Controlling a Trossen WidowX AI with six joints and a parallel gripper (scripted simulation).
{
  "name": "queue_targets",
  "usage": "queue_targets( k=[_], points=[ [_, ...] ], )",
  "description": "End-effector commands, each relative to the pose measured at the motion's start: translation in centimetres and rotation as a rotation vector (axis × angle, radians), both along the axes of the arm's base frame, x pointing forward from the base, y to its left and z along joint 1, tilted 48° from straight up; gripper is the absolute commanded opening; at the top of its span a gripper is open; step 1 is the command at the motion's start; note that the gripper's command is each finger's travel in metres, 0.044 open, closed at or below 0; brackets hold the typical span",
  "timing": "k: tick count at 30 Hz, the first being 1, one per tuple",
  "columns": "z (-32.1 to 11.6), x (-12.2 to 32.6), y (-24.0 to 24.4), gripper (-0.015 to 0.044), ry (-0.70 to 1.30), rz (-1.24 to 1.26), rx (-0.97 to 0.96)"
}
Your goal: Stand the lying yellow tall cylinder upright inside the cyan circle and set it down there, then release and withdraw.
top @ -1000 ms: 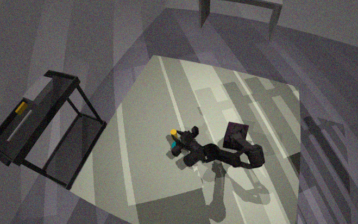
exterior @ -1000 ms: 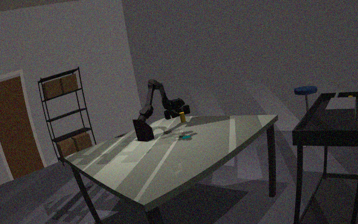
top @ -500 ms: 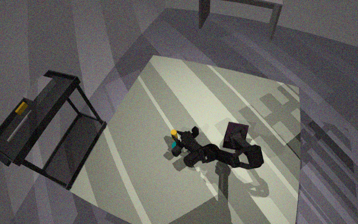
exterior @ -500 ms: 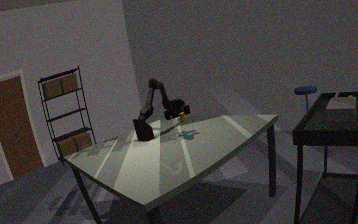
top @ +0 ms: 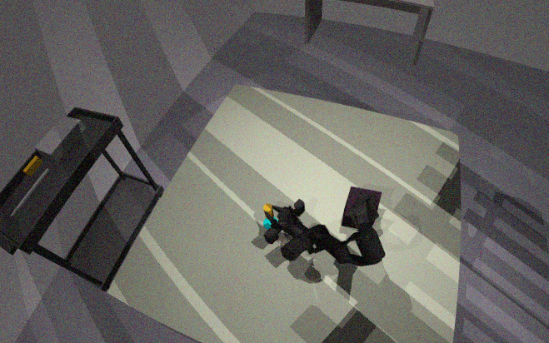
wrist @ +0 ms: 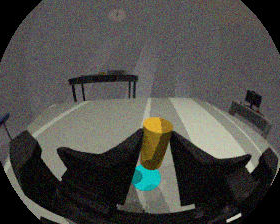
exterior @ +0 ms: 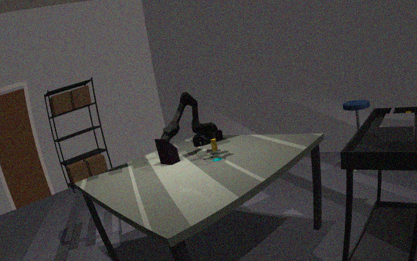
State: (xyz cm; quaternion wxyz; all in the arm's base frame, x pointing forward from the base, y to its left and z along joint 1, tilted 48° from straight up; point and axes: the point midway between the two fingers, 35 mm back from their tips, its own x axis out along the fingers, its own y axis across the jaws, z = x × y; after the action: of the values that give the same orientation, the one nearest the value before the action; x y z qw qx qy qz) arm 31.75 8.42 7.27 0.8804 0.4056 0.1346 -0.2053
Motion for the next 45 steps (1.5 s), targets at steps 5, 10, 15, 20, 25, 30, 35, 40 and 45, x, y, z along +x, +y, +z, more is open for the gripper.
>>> queue_targets(
  k=[5,10,15,20,25,30,35,40,45],
  points=[
    [-1.3,0.1,1.9,0.0105,-0.014,-0.005,0.006],
    [-2.4,-0.1,3.0,0.0105,-0.017,-0.004,0.004],
    [-2.9,-0.1,3.5,0.0105,-0.013,-0.001,0.001],
    [-3.8,0.1,4.6,0.0105,-0.002,0.004,-0.004],
    [-3.8,0.1,4.6,0.0105,-0.002,0.004,-0.004],
    [-3.8,0.1,4.6,0.0105,-0.002,0.004,-0.004],
    [-3.8,0.1,4.6,0.0236,-0.002,0.004,-0.004],
    [-3.8,0.1,4.6,0.0368,-0.002,0.004,-0.004],
    [-3.8,0.1,4.6,0.04,-0.002,0.004,-0.004]
  ],
)
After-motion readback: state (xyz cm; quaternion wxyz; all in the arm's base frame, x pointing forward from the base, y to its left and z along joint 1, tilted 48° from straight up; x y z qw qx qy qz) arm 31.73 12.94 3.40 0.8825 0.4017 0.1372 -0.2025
